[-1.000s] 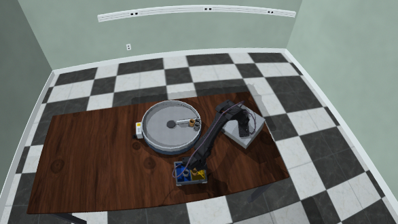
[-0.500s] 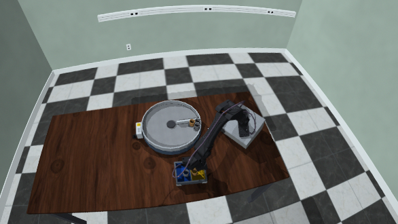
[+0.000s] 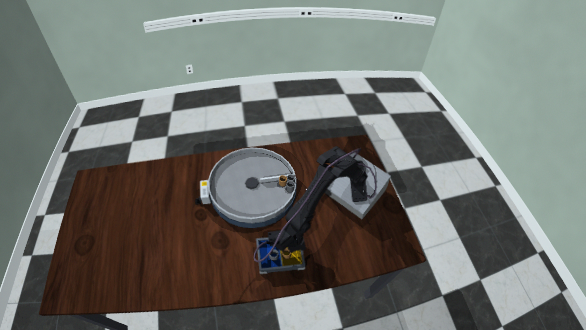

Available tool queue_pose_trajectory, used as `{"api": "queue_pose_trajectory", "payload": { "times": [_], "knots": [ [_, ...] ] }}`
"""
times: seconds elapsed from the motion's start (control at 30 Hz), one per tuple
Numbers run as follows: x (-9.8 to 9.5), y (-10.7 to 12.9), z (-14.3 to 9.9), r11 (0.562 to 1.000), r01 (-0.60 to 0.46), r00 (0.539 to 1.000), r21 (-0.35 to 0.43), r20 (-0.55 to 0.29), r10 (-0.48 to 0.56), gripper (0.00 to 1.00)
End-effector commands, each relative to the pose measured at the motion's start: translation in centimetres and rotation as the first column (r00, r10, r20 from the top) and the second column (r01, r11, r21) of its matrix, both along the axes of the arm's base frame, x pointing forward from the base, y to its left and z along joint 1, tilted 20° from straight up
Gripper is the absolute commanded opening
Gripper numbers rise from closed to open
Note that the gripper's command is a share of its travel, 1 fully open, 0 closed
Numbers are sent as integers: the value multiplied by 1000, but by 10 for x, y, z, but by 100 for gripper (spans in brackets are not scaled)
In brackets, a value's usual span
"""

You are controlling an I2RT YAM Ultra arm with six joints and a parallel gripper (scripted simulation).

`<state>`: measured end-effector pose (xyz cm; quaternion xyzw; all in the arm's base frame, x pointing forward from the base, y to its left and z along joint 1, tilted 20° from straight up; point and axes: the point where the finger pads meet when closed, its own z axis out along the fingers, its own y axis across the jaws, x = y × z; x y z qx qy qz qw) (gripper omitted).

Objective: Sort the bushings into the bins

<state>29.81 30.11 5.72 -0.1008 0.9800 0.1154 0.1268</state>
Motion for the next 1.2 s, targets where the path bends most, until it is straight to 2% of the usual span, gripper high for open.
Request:
{"api": "queue_pose_trajectory", "payload": {
  "times": [0.0, 0.17, 0.3, 0.67, 0.97, 1.17],
  "knots": [
    [4, -2, 6, 1000, 9, 1000, 14, 17, -9, 15],
    [3, -3, 14, 1000, 9, 1000, 14, 18, -9, 15],
    [5, -2, 29, 1000, 9, 999, 27, 31, -10, 15],
    [-7, -17, 75, 1000, 7, 999, 28, 31, -8, 15],
    [-14, -23, 96, 1000, 6, 1000, 28, 30, -7, 15],
    [-15, -24, 100, 1000, 8, 1000, 28, 30, -9, 15]
  ]
}}
